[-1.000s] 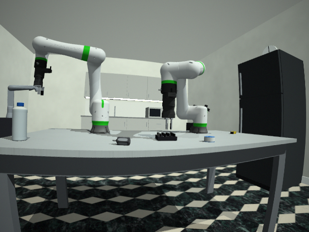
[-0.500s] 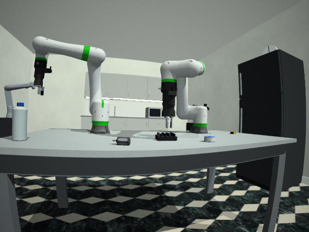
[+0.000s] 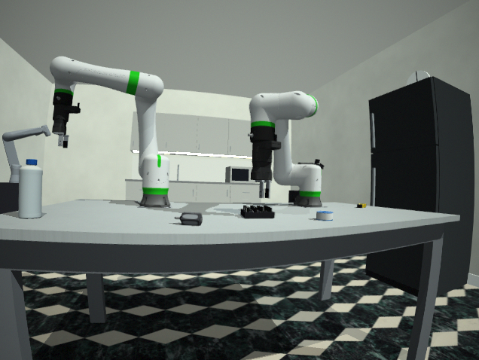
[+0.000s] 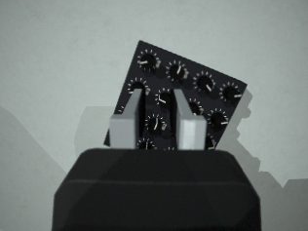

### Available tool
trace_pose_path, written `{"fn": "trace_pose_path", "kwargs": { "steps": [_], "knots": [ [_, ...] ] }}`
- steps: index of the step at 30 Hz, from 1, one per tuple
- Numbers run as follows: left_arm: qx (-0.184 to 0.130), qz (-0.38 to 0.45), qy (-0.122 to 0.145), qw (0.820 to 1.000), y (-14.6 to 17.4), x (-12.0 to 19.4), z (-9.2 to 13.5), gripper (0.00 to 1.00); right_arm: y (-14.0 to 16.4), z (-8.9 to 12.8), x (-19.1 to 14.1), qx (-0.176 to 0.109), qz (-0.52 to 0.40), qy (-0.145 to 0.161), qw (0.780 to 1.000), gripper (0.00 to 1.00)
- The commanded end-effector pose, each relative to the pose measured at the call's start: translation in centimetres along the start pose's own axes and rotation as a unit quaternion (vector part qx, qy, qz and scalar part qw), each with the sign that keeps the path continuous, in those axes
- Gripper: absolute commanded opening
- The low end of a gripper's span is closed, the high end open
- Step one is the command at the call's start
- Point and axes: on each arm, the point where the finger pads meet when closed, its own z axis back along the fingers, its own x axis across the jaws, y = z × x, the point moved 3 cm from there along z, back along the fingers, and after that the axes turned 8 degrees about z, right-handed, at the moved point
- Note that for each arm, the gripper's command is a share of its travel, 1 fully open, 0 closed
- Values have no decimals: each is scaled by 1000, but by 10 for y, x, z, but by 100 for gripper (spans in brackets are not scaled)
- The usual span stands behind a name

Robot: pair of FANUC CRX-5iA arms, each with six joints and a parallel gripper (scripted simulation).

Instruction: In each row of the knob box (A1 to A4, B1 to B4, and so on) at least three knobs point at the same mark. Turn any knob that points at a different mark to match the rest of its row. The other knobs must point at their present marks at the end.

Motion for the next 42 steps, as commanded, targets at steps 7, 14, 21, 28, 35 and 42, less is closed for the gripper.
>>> {"fn": "trace_pose_path", "kwargs": {
  "steps": [7, 14, 21, 28, 35, 42],
  "knots": [
    [3, 174, 1, 985, 5, -5, 4, 46, 0, 1, 0, -1, 0, 0, 1000, 100],
    [3, 288, 0, 958, 6, -8, 5, 46, 0, 1, 0, -1, 0, 0, 1000, 100],
    [3, 386, 0, 923, 6, -11, 7, 46, 0, 1, 0, -1, 0, 0, 1000, 100],
    [3, 500, -1, 866, 5, -14, 8, 46, 0, 1, 0, -1, 0, 0, 1000, 100],
    [3, 601, -1, 799, 3, -15, 10, 46, 0, 1, 0, -1, 0, 0, 1000, 100],
    [3, 686, -1, 728, 1, -15, 11, 46, 0, 1, 0, -1, 0, 0, 1000, 100]
  ]
}}
